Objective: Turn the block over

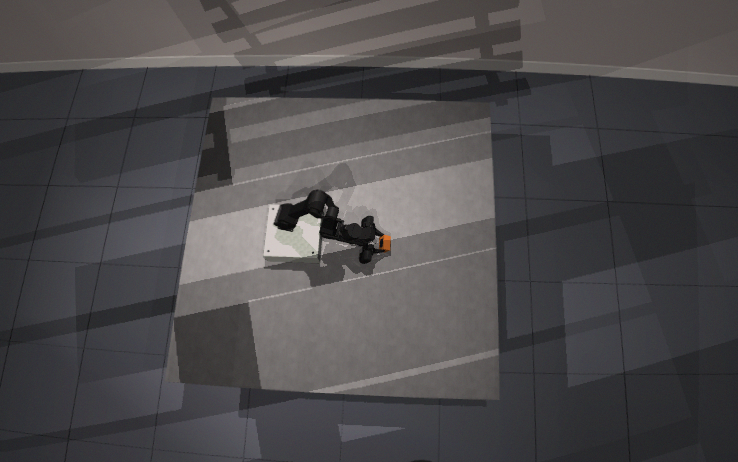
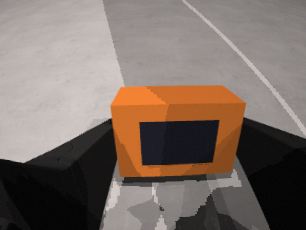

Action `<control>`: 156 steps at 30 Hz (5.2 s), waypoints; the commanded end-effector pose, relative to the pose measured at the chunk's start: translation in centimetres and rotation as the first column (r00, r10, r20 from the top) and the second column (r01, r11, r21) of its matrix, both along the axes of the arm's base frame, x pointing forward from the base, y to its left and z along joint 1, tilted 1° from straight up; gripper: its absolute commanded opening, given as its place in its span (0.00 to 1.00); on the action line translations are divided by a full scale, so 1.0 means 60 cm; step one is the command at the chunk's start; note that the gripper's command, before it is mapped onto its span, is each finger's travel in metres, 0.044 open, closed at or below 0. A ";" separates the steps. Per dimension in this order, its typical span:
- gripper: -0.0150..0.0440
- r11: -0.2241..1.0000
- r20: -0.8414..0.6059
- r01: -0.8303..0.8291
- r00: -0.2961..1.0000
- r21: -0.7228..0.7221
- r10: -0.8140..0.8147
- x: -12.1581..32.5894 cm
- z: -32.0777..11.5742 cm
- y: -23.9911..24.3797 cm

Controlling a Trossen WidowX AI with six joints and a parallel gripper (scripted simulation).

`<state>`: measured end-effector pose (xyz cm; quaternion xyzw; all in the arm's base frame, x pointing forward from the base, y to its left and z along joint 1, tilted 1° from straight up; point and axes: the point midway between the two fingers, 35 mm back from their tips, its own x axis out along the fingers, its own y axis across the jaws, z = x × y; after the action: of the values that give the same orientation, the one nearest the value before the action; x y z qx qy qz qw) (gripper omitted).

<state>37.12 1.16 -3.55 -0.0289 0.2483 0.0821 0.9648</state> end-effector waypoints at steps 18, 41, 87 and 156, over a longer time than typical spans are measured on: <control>0.25 1.000 0.099 -0.009 0.995 0.026 0.006 -0.034 0.004 0.002; 1.00 1.000 0.099 -0.009 0.995 0.026 0.006 -0.034 0.004 0.002; 1.00 0.999 -0.273 -0.003 0.962 -0.038 -0.007 -0.021 0.062 -0.002; 1.00 0.986 -0.850 -0.077 0.520 -0.148 -0.087 0.005 0.084 0.008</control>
<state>37.63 1.72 1.96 -0.0658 0.6921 0.0651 0.7158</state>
